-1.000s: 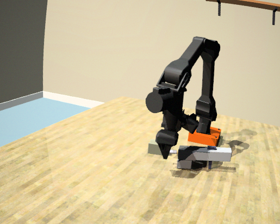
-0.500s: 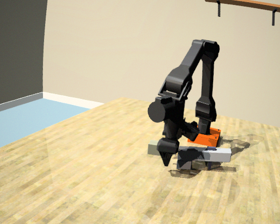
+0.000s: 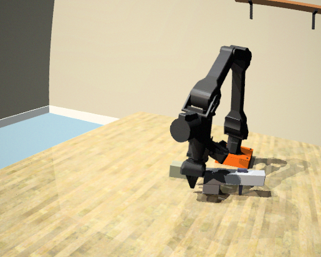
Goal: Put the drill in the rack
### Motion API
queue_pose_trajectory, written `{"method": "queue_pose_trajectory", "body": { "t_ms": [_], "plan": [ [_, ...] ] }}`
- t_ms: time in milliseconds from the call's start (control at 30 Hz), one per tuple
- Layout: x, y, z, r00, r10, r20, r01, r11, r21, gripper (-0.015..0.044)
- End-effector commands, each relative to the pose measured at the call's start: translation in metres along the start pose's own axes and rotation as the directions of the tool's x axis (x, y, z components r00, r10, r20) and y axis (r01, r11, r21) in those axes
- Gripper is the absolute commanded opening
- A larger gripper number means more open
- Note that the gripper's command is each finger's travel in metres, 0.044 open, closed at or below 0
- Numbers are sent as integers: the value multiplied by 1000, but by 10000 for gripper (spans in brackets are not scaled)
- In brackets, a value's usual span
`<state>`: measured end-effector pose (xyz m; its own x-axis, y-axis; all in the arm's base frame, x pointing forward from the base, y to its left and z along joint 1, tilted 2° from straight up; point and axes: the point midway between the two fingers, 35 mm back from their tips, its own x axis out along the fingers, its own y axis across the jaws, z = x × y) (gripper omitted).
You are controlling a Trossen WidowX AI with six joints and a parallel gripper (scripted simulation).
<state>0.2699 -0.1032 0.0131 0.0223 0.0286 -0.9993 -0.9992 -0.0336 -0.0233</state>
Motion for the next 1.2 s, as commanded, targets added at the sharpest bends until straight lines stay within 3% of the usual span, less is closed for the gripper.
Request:
{"method": "queue_pose_trajectory", "body": {
  "t_ms": [0,133,233,1167],
  "plan": [
    [0,0,0,1000,0,0,0,1000,0,125],
    [0,0,0,1000,0,0,0,1000,0,20],
    [0,0,0,1000,0,0,0,1000,0,0],
    [0,-1,-28,1000,3,0,-3,1000,5,0]
  ]
}}
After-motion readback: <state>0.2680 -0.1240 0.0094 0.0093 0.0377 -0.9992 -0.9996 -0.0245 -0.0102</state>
